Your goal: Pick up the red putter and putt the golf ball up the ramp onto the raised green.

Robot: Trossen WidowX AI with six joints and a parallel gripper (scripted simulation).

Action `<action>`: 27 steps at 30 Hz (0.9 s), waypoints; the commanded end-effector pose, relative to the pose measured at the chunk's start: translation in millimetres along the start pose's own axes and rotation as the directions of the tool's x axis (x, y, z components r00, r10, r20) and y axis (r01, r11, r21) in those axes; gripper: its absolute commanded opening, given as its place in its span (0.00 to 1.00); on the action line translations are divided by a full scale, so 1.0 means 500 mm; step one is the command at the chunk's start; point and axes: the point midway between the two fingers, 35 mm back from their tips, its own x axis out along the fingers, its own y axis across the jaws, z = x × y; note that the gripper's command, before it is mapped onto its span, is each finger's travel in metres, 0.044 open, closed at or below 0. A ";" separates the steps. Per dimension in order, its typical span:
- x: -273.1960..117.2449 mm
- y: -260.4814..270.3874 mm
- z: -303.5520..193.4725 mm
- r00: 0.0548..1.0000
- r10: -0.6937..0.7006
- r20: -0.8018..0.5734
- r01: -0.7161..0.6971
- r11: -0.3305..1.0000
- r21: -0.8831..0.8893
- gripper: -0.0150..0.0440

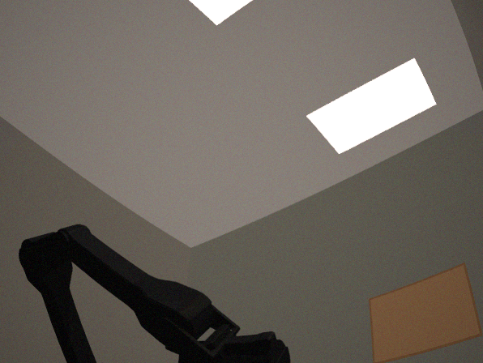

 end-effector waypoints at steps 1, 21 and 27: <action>-0.010 0.005 0.002 1.000 -0.002 0.005 0.002 1.000 0.024 0.25; -0.103 0.006 0.001 1.000 -0.002 0.002 0.002 1.000 0.015 0.25; -0.103 0.006 0.001 1.000 -0.002 0.002 0.002 1.000 0.015 0.25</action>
